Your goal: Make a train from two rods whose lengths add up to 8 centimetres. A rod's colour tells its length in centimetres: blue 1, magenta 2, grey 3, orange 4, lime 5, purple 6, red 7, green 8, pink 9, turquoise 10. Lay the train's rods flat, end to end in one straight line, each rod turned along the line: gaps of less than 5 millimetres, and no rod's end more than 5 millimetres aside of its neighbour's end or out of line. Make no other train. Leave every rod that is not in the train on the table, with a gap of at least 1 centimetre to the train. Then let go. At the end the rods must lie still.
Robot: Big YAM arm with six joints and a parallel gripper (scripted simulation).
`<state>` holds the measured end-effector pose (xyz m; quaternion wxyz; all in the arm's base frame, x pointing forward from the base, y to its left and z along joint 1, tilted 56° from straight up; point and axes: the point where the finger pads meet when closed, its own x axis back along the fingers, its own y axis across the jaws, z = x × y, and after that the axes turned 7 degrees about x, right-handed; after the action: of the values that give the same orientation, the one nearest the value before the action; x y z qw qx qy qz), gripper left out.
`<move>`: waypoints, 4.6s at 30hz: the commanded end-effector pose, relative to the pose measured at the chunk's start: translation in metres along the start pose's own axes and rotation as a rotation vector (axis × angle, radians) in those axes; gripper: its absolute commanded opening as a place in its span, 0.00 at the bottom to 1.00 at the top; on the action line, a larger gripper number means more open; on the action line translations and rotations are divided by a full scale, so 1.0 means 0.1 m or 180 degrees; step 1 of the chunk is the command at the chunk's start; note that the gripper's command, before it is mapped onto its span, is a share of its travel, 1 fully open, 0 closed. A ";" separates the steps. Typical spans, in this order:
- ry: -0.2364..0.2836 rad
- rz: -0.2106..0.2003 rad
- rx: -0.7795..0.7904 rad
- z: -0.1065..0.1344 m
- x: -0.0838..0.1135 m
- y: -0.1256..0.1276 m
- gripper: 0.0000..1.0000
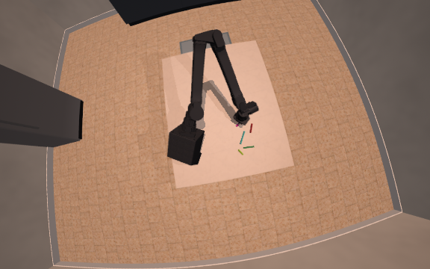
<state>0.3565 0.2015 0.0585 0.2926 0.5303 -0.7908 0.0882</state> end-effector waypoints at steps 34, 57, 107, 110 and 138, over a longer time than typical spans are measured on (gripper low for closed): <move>0.0010 -0.0036 0.0010 0.01 -0.04 0.07 0.04; 0.0010 -0.0032 -0.0005 0.01 -0.07 0.05 0.04; 0.0010 -0.0036 0.0010 0.00 -0.17 0.04 0.04; 0.0010 -0.0036 0.0010 0.00 -0.17 0.04 0.04; 0.0039 -0.0057 0.0002 0.03 -0.16 0.06 0.23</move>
<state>0.3575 0.2109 0.0519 0.2929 0.5307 -0.7904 0.0884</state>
